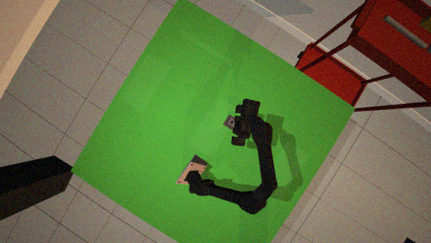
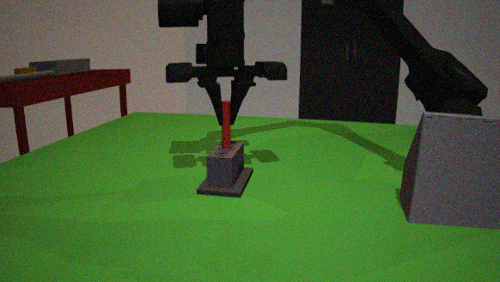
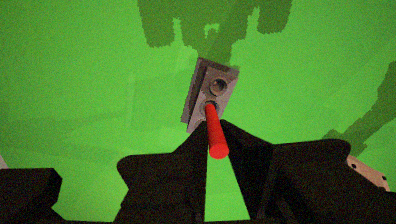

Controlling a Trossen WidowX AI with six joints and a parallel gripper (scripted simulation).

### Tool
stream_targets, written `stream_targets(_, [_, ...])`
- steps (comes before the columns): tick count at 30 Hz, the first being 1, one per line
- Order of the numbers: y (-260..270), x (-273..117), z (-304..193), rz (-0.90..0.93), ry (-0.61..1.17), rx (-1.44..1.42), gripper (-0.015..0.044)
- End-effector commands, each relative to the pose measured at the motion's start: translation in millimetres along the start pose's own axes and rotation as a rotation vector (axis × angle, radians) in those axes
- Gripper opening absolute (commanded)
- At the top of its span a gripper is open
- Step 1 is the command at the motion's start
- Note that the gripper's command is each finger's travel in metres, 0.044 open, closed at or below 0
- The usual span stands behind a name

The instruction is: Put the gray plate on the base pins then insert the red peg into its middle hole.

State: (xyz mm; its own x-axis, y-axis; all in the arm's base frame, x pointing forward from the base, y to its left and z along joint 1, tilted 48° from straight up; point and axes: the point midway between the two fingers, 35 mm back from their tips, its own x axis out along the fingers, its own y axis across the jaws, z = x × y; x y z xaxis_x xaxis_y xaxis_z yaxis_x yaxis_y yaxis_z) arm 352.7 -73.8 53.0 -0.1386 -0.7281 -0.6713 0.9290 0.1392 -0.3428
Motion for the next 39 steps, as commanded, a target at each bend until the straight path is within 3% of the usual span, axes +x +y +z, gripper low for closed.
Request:
stream_targets(1, [0.0,1.1,1.0,0.004,-0.005,-0.002,0.0])
stream_targets(32, [-0.3,1.7,1.1,-0.002,0.001,0.003,0.0])
stream_targets(37, [-0.3,1.7,1.1,-0.002,0.001,0.003,0.0131])
stream_targets(39, [-0.3,1.7,1.1,-0.002,0.001,0.003,0.015])
